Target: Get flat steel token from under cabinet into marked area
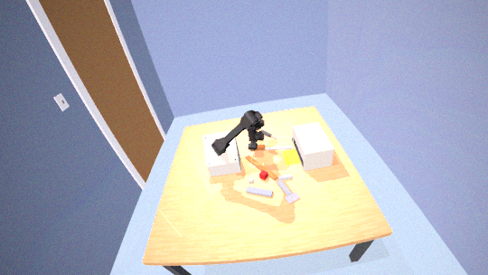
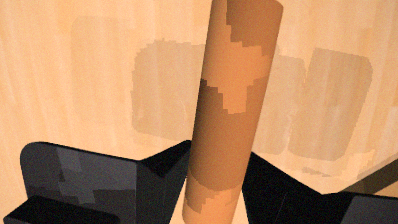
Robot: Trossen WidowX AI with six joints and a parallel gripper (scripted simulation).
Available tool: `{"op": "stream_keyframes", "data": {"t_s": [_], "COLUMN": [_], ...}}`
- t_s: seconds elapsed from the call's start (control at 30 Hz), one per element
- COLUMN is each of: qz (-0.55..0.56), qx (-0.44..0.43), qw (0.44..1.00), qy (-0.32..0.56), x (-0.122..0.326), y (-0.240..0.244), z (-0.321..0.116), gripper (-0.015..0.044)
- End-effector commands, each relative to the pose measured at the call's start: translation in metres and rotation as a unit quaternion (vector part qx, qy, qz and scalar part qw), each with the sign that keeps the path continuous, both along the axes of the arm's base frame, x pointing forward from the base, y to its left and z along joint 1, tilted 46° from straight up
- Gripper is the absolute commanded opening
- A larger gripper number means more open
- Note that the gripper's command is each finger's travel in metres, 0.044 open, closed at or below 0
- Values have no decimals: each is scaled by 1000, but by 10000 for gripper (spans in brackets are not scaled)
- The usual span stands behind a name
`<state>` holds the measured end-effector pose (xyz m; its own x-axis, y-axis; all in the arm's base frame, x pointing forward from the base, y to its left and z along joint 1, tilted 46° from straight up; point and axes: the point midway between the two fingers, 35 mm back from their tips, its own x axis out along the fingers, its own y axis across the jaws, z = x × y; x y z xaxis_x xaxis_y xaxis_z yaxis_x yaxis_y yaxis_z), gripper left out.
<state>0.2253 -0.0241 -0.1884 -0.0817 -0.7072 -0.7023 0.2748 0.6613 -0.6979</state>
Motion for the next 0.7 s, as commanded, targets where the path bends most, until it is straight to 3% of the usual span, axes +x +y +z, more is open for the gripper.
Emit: {"op": "stream_keyframes", "data": {"t_s": [0.0,0.17,0.67], "qz": [0,0,4], "qx": [1,1,-1], "qw": [1000,1000,1000], "qy": [-1,-1,3], "x": [0,0,18], "y": [0,0,-5], "z": [0,0,3], "gripper": [111,0,0]}}
